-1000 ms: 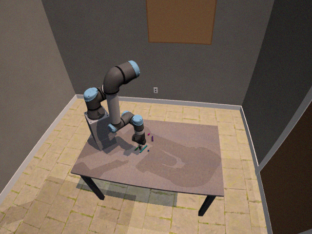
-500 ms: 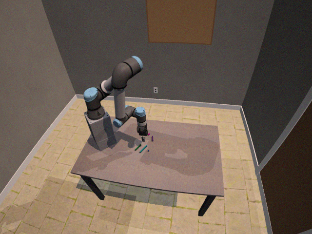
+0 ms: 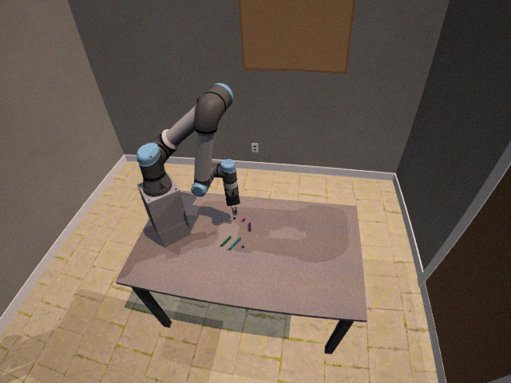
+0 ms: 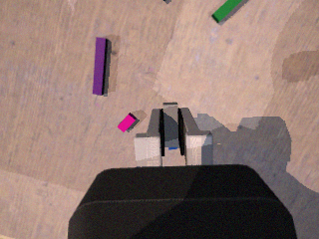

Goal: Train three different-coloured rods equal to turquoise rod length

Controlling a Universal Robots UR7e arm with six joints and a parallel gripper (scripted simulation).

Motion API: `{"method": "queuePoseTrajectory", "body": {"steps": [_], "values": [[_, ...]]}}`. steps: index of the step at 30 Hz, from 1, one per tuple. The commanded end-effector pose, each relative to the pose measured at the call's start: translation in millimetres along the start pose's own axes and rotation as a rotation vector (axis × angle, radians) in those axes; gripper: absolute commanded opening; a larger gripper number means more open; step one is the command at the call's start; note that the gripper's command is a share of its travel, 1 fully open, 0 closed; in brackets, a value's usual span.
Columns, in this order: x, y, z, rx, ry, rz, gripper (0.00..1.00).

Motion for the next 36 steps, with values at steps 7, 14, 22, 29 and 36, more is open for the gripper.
{"method": "queuePoseTrajectory", "body": {"steps": [7,14,22,29,36], "values": [[-28,1.1,8,0.002,0.087,0.000,0.24],[-28,1.1,8,0.002,0.087,0.000,0.24],[-28,-0.5,8,0.002,0.087,0.000,0.24],[-28,-9.1,8,0.002,0.087,0.000,0.24],[-28,-34.1,8,0.002,0.087,0.000,0.24]]}}
Point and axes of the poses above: the point where the finger pads meet when closed, its own y axis back along the fingers, its own z axis across the jaws, x = y × z, the point moved 7 cm from there along y, back along the fingers, and after that the axes turned 15 degrees about -y, right-handed, at the moved point
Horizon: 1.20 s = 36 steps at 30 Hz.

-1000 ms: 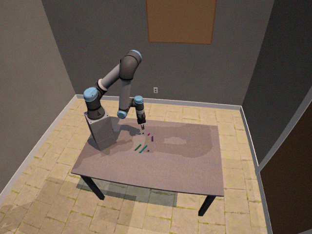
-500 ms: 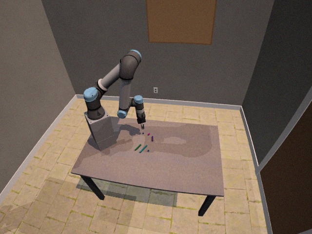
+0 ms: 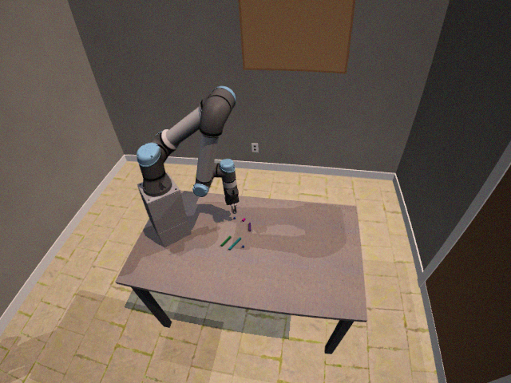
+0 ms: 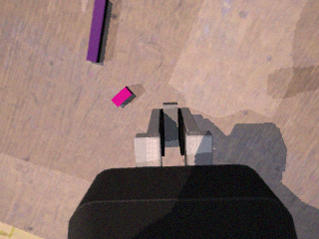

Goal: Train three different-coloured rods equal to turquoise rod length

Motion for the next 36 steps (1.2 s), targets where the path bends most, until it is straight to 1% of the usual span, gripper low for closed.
{"method": "queuePoseTrajectory", "body": {"steps": [1,4,6,11,16,20,36], "values": [[0,-20.3,0,0.000,0.000,0.000,0.24],[0,-33.6,0,0.000,0.000,0.000,0.24],[0,-33.6,0,0.000,0.000,0.000,0.24],[0,-53.4,0,0.000,0.000,0.000,0.24],[0,-65.5,0,0.000,0.000,0.000,0.24],[0,-68.6,0,0.000,0.000,0.000,0.24],[0,-68.7,0,0.000,0.000,0.000,0.24]]}}
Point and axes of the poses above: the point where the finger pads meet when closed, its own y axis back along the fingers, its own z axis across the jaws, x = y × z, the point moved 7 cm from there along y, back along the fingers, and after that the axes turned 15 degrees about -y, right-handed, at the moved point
